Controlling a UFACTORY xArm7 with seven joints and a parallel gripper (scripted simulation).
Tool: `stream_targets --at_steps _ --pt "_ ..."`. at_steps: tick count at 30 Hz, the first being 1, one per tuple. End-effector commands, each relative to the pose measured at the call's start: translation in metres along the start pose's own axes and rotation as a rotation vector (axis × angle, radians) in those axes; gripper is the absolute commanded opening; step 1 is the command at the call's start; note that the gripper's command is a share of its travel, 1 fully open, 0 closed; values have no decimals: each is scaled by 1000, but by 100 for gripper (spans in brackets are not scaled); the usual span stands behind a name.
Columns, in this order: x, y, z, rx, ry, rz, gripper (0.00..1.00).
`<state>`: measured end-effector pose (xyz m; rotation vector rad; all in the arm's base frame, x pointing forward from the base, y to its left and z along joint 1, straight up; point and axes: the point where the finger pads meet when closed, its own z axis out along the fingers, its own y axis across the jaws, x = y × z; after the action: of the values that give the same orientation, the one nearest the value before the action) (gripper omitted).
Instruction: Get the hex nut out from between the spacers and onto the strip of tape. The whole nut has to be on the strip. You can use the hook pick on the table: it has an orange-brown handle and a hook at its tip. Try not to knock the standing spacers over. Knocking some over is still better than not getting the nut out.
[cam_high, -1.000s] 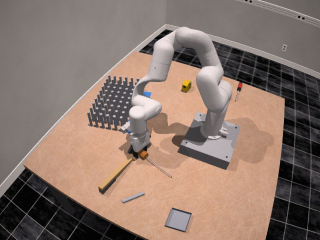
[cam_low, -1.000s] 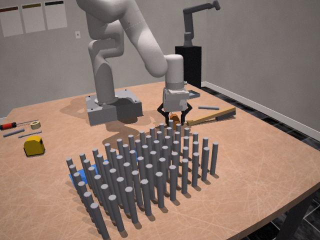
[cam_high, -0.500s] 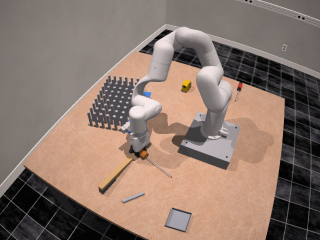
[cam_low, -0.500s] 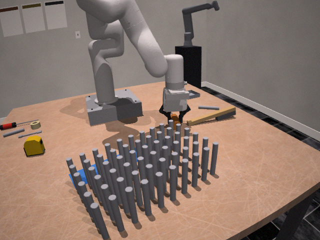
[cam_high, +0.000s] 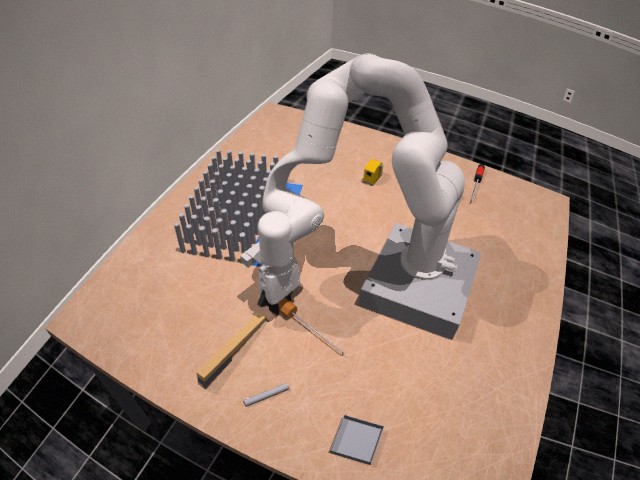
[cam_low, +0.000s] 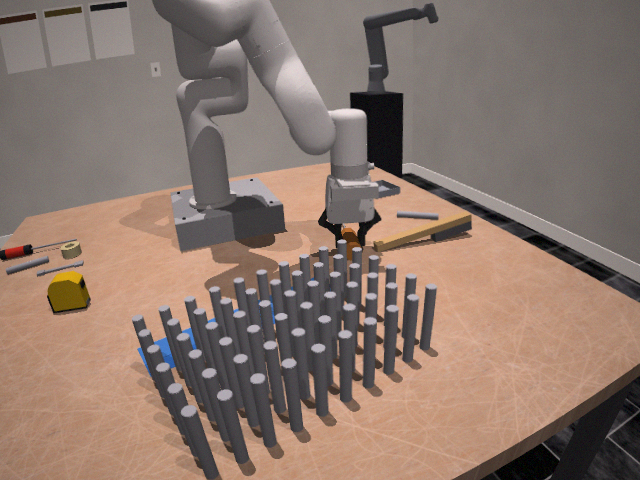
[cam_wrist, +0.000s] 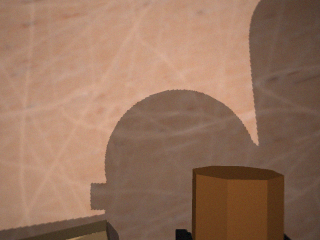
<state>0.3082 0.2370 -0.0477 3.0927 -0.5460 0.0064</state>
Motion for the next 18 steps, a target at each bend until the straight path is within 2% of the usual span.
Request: stream_targets --at_steps 1,18 --pt "1 -1 -1 2 2 0 0" --pt "1 -1 -4 2 2 0 0"
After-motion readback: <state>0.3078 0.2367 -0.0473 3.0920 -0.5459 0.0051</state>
